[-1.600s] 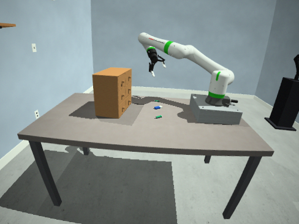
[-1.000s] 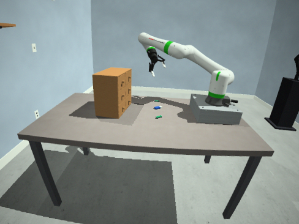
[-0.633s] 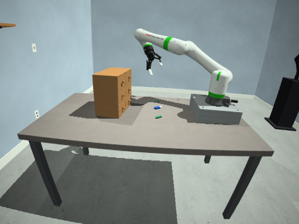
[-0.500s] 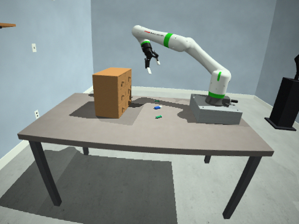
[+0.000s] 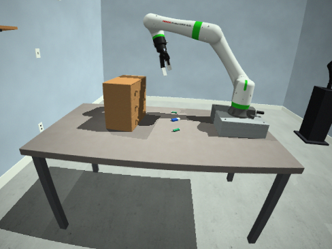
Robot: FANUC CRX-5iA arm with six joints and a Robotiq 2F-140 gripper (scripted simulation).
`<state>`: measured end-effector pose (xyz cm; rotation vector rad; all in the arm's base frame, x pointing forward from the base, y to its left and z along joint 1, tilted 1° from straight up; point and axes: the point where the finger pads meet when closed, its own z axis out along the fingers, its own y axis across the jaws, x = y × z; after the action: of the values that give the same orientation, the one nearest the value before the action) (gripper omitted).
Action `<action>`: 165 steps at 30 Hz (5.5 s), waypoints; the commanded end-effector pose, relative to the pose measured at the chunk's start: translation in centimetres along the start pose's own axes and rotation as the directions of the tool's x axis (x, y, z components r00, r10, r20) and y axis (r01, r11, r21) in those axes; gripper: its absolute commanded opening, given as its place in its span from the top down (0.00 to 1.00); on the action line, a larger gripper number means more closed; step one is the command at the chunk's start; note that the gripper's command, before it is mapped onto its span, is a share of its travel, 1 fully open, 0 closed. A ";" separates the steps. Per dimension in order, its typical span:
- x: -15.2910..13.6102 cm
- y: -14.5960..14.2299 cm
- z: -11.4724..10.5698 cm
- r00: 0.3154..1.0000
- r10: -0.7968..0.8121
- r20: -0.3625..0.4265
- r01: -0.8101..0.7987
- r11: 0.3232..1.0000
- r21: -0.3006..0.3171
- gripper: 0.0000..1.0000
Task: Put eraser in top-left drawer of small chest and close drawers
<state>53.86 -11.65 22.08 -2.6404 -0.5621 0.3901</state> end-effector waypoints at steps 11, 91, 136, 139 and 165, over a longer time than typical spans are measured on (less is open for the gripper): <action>1.2 -9.9 0.3 0.937 0.280 -0.208 -0.332 0.897 -0.291 0.00; 12.6 -22.0 11.5 0.602 0.037 -0.798 -0.462 0.831 -0.310 0.00; 14.7 -20.5 12.6 0.493 -0.050 -0.868 -0.462 0.831 -0.310 0.80; 14.8 -20.5 12.6 0.493 -0.050 -0.868 -0.462 0.831 -0.310 0.80; 20.2 -17.6 12.2 0.493 -0.050 -0.868 -0.462 0.831 -0.310 0.80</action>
<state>61.15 15.96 15.68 -2.9113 0.0493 -1.1720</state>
